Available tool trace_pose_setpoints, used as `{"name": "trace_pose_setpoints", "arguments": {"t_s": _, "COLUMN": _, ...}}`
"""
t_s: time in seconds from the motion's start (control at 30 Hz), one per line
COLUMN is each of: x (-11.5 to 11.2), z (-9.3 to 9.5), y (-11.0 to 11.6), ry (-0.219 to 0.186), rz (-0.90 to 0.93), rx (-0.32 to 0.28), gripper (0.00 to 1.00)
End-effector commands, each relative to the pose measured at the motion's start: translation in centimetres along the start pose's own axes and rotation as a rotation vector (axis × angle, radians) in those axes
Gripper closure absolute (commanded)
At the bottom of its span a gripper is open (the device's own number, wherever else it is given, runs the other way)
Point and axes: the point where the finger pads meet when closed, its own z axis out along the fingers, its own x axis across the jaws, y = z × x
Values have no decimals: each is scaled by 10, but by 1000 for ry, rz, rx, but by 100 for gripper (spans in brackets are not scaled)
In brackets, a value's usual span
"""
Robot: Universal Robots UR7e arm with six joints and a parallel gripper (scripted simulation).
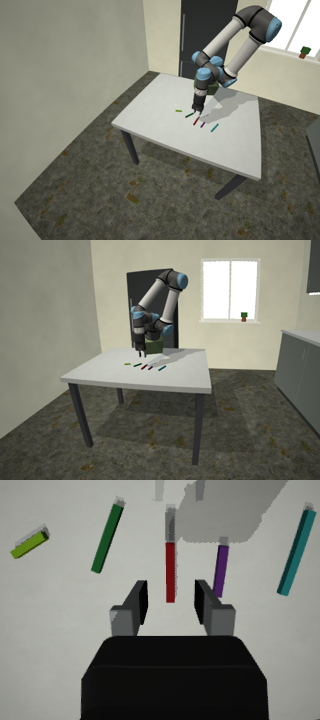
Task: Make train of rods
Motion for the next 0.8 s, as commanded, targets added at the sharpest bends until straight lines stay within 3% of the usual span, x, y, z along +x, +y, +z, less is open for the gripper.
{"name": "trace_pose_setpoints", "arguments": {"t_s": 0.0, "x": 0, "z": 0, "y": 0, "ry": 0, "rz": 0, "rx": -1, "gripper": 0}}
{"name": "trace_pose_setpoints", "arguments": {"t_s": 0.57, "x": 0, "z": -2, "y": 0, "ry": 0, "rz": 0, "rx": -1, "gripper": 0}}
{"name": "trace_pose_setpoints", "arguments": {"t_s": 0.77, "x": 0, "z": -12, "y": 0, "ry": 0, "rz": 0, "rx": -1, "gripper": 0}}
